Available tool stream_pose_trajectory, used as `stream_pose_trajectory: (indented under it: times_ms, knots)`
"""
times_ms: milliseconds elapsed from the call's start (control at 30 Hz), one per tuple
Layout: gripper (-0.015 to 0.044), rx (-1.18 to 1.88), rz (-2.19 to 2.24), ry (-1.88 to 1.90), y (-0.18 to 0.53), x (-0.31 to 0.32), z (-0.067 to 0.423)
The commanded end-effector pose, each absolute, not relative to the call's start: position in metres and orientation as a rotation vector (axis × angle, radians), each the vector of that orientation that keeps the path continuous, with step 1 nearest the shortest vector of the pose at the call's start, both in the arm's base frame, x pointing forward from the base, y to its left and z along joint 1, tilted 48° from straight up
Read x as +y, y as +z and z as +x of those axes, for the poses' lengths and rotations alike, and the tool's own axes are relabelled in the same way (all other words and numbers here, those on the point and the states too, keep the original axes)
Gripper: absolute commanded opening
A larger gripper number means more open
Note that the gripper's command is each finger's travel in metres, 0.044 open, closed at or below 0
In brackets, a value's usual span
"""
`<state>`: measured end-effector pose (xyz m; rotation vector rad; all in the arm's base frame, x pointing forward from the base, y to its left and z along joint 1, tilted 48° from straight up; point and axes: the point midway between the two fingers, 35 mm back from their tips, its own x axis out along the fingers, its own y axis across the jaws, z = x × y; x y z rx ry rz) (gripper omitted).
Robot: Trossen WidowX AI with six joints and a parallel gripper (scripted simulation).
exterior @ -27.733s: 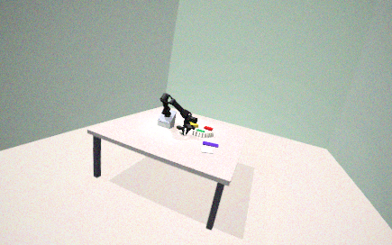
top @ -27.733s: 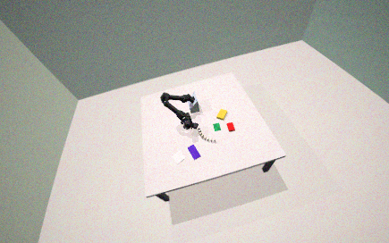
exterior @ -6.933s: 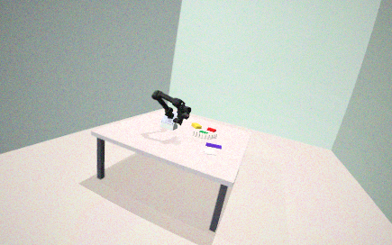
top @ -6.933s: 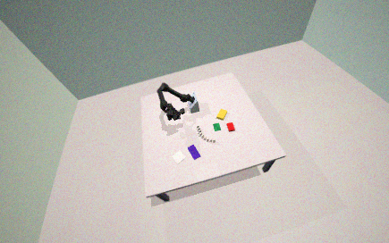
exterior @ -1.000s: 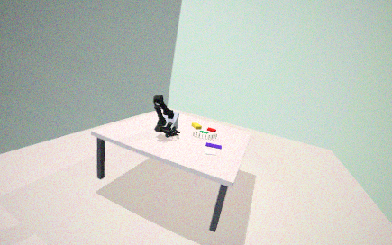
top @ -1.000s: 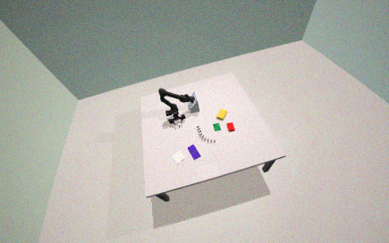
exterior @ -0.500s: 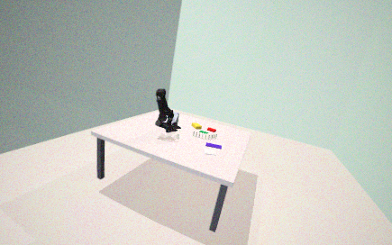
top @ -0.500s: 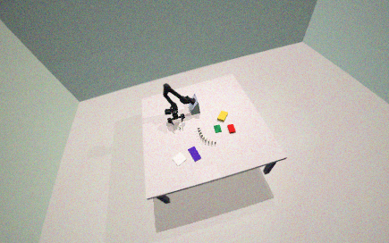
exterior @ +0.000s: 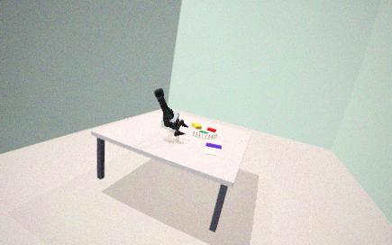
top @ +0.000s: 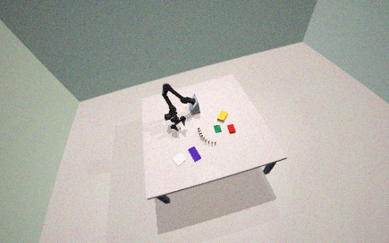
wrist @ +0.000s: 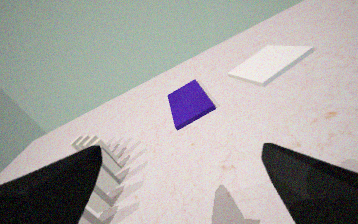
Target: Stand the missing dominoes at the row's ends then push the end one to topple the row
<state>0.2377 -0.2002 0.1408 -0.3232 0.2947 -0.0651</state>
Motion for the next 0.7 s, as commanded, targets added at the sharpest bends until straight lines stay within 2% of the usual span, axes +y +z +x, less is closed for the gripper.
stream_pose_trajectory:
  times_ms: [0,267,500,667]
  knots:
    - [0.0440,0.424,-0.069,-0.118,0.140,-0.188,0.275]
    - [0.0440,0.626,0.274,-0.322,0.133,-0.164,0.302]
    - [0.0440,0.816,0.607,-0.859,0.116,-0.168,0.264]
    - [0.0440,0.758,0.653,-1.349,0.137,-0.171,0.220]
